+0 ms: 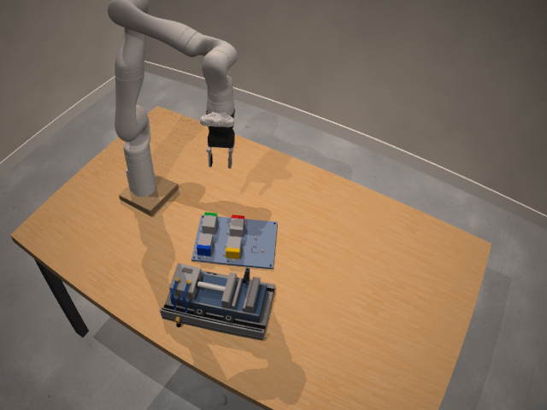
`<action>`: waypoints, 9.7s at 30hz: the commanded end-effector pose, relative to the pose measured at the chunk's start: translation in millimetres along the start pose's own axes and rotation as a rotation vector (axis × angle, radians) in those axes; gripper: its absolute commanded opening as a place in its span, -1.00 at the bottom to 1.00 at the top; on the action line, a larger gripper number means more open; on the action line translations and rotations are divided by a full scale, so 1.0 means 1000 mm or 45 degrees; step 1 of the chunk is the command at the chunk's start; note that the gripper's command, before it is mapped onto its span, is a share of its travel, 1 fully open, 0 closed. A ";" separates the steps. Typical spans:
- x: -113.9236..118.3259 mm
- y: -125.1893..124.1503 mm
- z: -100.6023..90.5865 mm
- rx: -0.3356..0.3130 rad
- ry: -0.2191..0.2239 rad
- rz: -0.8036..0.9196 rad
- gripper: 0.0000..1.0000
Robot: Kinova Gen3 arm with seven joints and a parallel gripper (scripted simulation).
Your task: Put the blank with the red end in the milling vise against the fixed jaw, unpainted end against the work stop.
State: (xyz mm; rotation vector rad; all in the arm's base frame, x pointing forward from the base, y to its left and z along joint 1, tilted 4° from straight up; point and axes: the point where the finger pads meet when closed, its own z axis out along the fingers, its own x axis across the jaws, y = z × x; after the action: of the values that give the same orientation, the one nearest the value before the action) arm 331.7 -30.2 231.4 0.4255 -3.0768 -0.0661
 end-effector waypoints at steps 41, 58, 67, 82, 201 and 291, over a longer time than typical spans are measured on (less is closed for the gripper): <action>0.005 0.015 0.052 -0.002 0.009 0.003 1.00; 0.005 0.015 0.052 -0.002 0.008 0.001 1.00; 0.005 0.015 0.052 -0.002 0.008 0.001 1.00; 0.005 0.015 0.052 -0.002 0.008 0.001 1.00; 0.004 0.011 0.114 -0.002 0.008 0.001 1.00; -0.006 0.014 0.102 -0.002 0.008 0.003 1.00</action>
State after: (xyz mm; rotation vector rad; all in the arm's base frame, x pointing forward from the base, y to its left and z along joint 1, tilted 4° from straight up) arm 325.3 -8.3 124.5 0.4265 -3.0596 -0.0679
